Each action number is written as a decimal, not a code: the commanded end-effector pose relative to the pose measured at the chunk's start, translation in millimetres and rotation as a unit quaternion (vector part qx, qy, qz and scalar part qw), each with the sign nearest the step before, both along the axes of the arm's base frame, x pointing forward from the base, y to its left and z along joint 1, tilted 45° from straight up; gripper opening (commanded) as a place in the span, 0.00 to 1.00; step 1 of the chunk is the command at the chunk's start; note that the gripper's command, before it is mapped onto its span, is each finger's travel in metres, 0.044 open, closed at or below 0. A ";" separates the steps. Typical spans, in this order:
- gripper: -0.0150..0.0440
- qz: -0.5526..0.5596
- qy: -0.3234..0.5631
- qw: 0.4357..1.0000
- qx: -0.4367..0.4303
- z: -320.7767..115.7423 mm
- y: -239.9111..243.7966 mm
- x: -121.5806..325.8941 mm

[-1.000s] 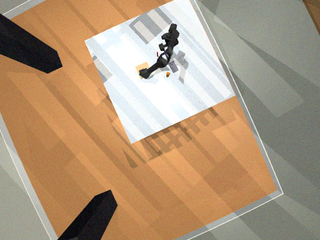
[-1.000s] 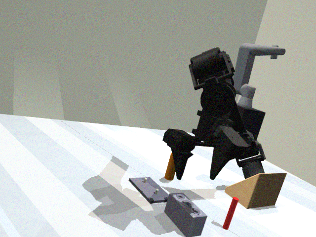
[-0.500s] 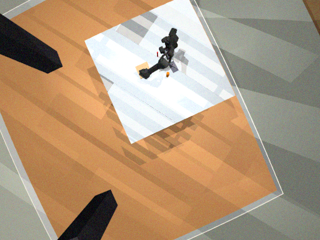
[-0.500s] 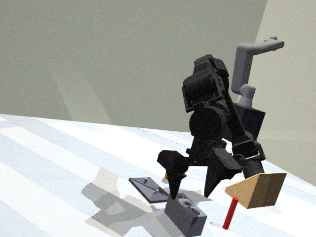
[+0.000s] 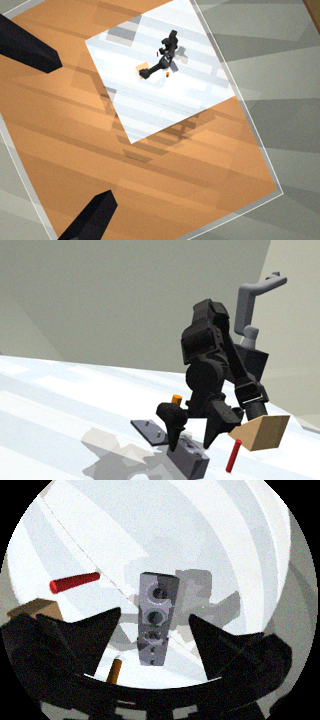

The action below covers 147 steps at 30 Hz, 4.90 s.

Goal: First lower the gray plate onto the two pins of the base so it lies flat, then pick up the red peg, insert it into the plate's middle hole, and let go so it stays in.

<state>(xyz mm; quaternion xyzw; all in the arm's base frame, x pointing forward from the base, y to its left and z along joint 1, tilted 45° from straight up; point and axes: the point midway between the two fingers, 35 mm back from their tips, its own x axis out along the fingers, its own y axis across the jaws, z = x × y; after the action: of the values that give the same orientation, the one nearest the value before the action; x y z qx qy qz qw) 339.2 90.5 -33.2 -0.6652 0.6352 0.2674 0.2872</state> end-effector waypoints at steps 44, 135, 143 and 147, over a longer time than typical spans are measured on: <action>0.30 0.001 0.002 1.000 -0.004 -24.3 -25.9 0.3; 0.25 0.021 0.021 1.000 -0.001 107.8 -60.2 11.9; 0.25 0.023 0.024 0.999 -0.006 114.1 -85.3 7.7; 0.25 0.024 0.025 0.999 -0.008 115.9 -92.9 6.0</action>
<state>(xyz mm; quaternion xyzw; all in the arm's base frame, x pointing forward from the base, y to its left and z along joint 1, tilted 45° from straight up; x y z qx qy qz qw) 346.4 2.7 81.5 -0.6734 0.6292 0.2855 0.2628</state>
